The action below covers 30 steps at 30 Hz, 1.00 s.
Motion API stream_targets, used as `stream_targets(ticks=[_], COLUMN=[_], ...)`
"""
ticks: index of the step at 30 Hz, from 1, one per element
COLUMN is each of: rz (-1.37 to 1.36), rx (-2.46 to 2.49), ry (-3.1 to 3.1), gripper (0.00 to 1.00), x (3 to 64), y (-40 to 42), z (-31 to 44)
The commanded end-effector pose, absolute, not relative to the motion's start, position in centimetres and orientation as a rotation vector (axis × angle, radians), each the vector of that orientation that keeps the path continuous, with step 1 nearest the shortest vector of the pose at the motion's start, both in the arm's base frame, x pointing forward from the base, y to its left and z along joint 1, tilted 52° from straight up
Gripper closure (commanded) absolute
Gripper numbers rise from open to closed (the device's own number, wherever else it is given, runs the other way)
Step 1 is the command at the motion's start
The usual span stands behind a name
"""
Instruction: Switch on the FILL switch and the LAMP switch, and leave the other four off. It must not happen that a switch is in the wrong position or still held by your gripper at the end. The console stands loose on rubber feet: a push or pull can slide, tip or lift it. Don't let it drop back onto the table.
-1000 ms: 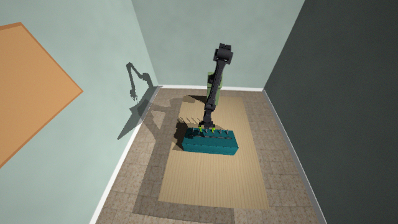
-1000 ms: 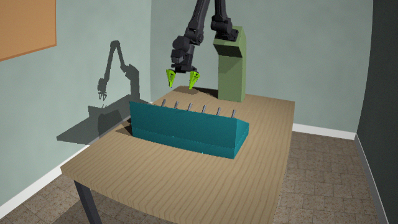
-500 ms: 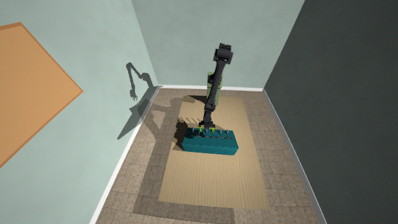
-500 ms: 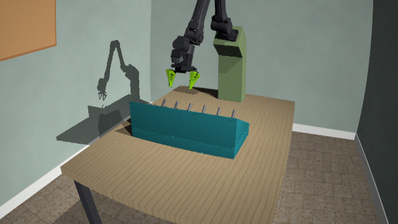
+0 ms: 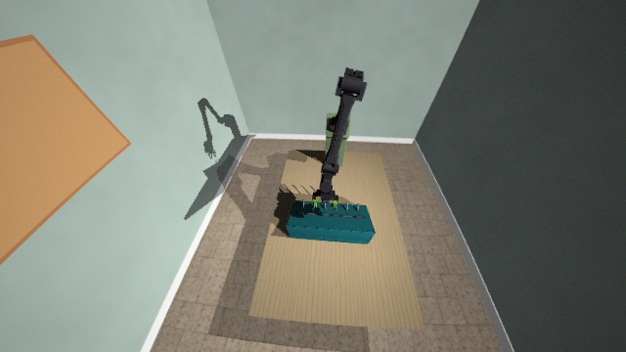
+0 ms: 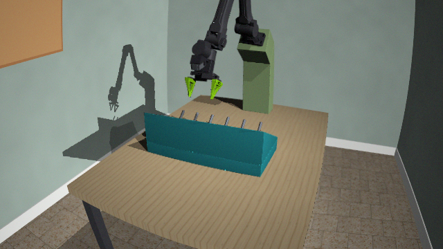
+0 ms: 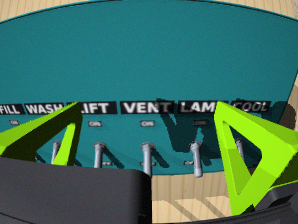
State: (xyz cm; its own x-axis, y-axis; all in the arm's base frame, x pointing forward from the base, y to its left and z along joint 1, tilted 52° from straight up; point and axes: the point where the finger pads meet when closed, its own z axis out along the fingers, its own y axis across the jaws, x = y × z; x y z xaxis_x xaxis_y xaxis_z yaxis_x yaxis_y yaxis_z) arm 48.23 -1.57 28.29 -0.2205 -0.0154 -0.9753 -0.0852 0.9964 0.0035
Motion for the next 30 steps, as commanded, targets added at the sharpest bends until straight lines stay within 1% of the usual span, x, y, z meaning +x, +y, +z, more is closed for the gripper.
stream_targets(ticks=[1, 17, 18, 25, 30], rz=[0.052, 0.043, 0.039, 0.041, 0.033], rx=[-0.097, -0.084, -0.087, -0.085, -0.09], ry=[1.747, 1.761, 1.74, 1.762, 1.743], gripper=[0.0, 0.0, 0.0, 0.0, 0.0], x=[48.5, 48.9, 48.4, 49.1, 49.2], y=[-1.4, -3.1, -3.3, -5.8, -7.6], z=[30.5, 29.8, 30.7, 29.7, 30.6])
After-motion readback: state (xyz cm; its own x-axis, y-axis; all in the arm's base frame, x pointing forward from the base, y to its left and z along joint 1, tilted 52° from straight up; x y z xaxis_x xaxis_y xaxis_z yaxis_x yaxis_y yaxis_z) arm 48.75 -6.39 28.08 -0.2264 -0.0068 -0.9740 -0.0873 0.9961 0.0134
